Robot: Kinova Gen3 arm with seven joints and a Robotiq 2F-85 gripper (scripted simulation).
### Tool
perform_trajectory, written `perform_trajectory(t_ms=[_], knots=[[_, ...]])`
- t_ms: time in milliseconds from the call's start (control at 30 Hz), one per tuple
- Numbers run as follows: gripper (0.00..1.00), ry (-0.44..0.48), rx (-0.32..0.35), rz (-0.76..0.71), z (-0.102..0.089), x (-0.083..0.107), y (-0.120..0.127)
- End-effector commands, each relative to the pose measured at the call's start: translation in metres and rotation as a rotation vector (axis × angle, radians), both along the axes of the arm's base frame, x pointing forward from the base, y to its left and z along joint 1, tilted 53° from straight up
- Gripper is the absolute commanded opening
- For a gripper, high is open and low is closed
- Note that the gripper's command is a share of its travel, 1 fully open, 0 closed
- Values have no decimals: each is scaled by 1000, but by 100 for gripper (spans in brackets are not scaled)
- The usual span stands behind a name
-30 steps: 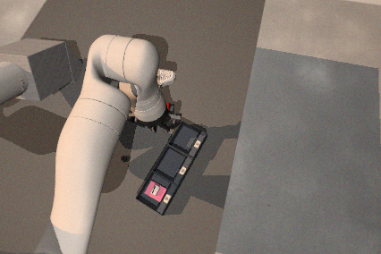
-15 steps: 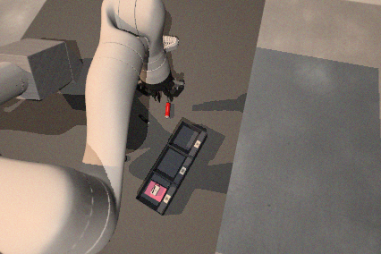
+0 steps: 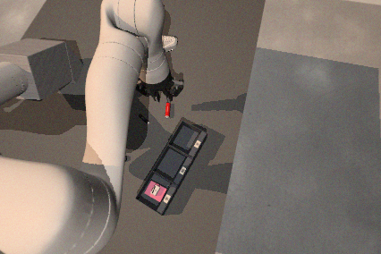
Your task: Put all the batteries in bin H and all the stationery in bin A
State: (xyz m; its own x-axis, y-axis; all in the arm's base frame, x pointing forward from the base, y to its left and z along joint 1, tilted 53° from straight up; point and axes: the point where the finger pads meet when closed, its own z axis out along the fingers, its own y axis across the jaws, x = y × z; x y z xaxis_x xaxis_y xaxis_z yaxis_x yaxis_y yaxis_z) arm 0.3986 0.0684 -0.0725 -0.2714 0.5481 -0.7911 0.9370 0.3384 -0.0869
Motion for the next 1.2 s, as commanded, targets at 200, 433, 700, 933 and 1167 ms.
perform_trajectory(t_ms=[200, 433, 700, 933, 1167], knots=[[29, -2, 2, 0, 3, 2, 0], [29, -2, 2, 0, 3, 2, -1], [29, -2, 2, 0, -14, 7, -23], [29, -2, 2, 0, -26, 11, -38], [29, -2, 2, 0, -35, 13, -49]])
